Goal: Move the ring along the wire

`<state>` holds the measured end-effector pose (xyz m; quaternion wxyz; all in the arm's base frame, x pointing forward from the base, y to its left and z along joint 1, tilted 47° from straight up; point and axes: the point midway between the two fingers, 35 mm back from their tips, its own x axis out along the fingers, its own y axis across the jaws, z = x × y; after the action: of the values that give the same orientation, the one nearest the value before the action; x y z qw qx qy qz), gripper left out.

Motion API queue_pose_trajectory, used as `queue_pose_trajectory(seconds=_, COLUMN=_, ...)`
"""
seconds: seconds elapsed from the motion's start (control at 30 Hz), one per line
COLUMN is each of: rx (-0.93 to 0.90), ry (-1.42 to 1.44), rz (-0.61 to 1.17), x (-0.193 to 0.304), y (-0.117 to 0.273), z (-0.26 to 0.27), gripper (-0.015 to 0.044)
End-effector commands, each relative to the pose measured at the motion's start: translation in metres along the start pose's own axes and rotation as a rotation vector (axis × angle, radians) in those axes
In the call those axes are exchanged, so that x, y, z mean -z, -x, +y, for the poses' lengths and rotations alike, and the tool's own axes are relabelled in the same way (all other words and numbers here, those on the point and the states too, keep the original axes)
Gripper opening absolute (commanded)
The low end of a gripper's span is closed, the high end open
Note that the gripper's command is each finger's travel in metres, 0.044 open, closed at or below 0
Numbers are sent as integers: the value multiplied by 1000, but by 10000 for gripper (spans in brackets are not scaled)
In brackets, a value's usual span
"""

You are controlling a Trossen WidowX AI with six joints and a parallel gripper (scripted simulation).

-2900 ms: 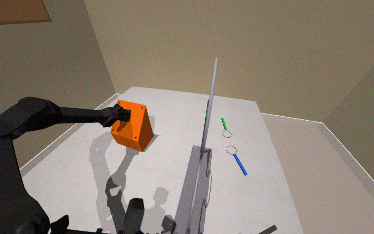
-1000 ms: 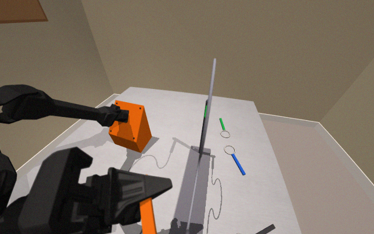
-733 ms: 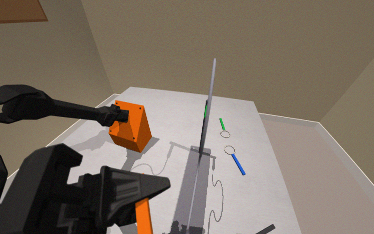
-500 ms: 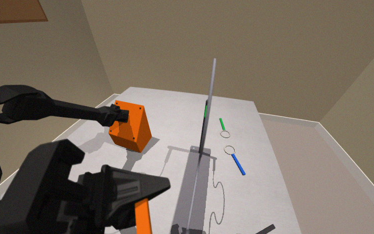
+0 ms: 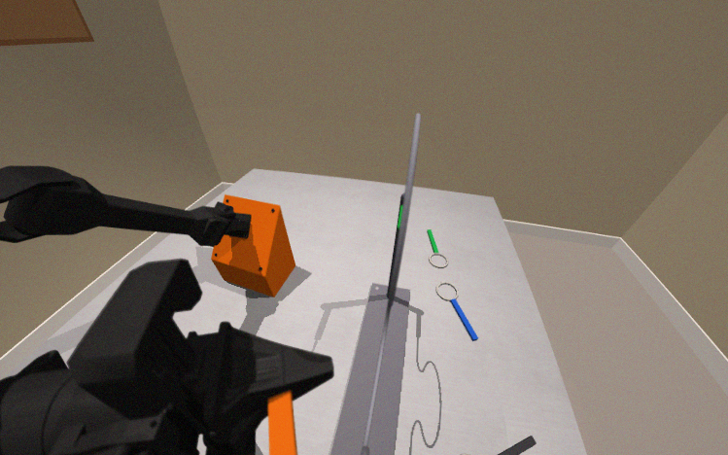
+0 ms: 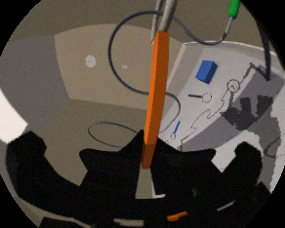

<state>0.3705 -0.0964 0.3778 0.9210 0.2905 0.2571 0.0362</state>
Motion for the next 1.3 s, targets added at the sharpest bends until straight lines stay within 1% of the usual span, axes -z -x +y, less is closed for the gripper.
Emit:
queue_pose_trajectory(seconds=0.0, rx=38, ry=69, rz=-4, x=-1, y=1, z=-4, gripper=-150)
queue_pose_trajectory(seconds=1.27, rx=473, ry=804, rz=-38, x=-25, y=12, z=-56, gripper=-150)
